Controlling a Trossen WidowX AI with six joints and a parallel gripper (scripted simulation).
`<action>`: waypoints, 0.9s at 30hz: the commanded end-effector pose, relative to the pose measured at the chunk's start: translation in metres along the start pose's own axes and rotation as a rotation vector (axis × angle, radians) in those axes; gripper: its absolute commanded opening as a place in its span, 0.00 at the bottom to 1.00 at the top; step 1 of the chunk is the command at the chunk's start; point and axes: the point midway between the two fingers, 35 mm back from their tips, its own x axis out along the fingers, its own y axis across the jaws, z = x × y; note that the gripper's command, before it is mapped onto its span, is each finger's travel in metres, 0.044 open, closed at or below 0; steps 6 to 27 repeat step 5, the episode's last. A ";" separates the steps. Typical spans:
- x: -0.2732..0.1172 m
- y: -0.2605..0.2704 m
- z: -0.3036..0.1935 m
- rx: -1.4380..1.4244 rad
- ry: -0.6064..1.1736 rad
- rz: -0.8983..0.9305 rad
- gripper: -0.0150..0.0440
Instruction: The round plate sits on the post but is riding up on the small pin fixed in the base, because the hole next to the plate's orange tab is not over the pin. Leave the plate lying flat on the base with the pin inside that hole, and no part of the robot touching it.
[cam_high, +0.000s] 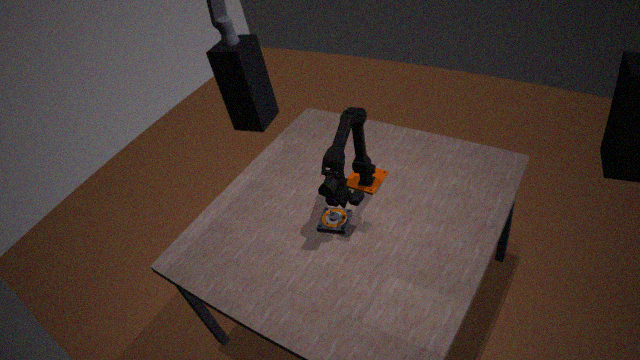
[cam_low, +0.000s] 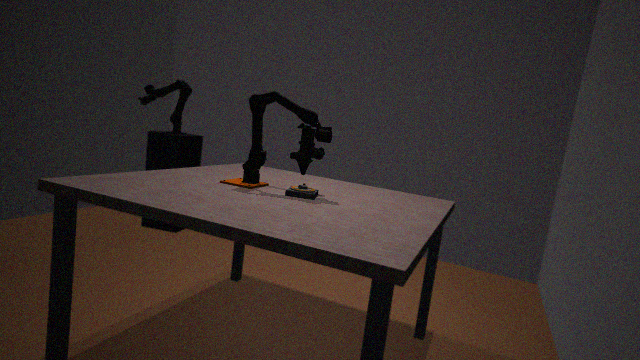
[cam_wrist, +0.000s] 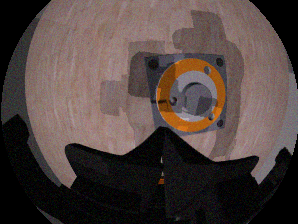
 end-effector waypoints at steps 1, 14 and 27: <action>0.000 0.000 0.000 0.000 -0.001 0.000 0.25; 0.000 0.000 0.000 0.000 -0.001 0.000 0.25; 0.000 0.000 0.000 0.000 -0.001 0.000 0.25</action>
